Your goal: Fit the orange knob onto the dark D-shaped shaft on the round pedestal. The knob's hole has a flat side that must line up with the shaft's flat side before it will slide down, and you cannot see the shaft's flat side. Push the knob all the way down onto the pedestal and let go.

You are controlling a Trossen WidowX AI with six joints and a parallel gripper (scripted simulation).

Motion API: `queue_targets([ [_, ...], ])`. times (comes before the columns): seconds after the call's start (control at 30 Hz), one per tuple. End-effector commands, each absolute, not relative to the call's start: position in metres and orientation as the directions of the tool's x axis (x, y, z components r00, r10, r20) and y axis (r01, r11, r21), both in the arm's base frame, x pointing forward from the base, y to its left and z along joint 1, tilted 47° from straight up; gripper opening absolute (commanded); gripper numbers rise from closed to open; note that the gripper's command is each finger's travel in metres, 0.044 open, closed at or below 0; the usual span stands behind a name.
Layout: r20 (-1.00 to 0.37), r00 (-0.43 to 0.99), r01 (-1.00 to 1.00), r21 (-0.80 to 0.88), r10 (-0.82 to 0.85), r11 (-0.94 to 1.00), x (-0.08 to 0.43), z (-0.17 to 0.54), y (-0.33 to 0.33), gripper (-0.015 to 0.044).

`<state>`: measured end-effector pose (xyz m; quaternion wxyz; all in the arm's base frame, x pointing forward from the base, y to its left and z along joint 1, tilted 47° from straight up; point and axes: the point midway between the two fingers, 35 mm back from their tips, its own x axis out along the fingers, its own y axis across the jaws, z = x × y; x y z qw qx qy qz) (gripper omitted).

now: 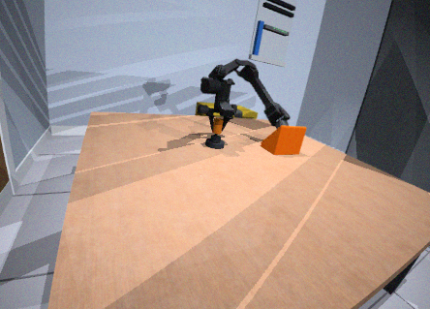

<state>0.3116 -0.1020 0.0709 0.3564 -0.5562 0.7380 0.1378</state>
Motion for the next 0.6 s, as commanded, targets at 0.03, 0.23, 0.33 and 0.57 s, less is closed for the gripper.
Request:
queue_targets([
  [0.03, -0.679, -0.123, -0.92, -0.195, -0.724, 0.339, 0.3124, 0.0714, -0.0998, 0.0],
  [0.23, -0.679, -0.123, -0.93, -0.177, -0.724, 0.324, 0.3126, 0.0726, -0.0972, 0.0],
  [0.33, -0.679, -0.123, -0.959, -0.105, -0.724, 0.262, 0.3131, 0.0727, -0.0968, 0.0],
  [0.57, -0.679, -0.123, -0.977, -0.043, -0.724, 0.207, 0.3137, 0.0724, -0.0979, 0.0],
])
